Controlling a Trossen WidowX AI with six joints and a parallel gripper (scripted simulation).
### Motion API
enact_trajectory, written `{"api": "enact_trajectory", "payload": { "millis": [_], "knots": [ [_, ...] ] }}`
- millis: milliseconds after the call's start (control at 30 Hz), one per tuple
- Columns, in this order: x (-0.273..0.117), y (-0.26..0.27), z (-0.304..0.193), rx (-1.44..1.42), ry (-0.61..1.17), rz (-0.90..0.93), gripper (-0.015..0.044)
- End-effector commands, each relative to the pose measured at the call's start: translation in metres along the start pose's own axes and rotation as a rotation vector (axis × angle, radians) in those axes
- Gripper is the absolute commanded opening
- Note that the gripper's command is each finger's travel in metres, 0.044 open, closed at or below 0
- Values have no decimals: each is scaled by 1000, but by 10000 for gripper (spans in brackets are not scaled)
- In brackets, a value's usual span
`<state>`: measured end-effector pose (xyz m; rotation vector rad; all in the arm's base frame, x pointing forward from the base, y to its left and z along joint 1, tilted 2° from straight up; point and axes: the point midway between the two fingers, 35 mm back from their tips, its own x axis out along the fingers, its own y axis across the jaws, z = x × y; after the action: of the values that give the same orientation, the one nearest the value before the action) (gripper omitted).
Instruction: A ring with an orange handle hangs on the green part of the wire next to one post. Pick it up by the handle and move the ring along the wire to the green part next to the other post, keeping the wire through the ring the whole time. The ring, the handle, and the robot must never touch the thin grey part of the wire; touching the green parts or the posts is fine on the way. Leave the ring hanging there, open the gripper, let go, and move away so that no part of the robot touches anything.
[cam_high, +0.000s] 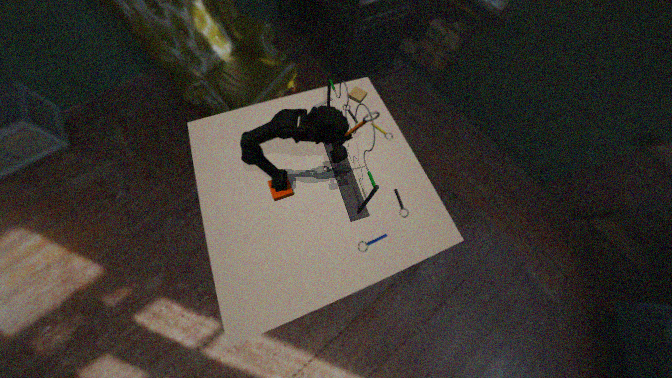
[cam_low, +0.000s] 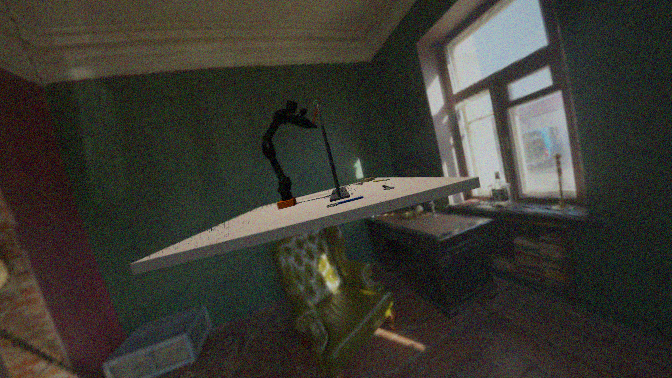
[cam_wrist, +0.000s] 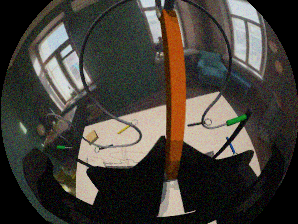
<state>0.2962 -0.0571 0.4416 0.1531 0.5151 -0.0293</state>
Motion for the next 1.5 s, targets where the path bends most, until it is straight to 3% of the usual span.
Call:
{"api": "enact_trajectory", "payload": {
  "millis": [0, 1467],
  "knots": [
    [-1, -2, 1, -46, -9, -30, -150],
    [-2, -18, 5, -518, -59, -333, -150]
  ]
}}
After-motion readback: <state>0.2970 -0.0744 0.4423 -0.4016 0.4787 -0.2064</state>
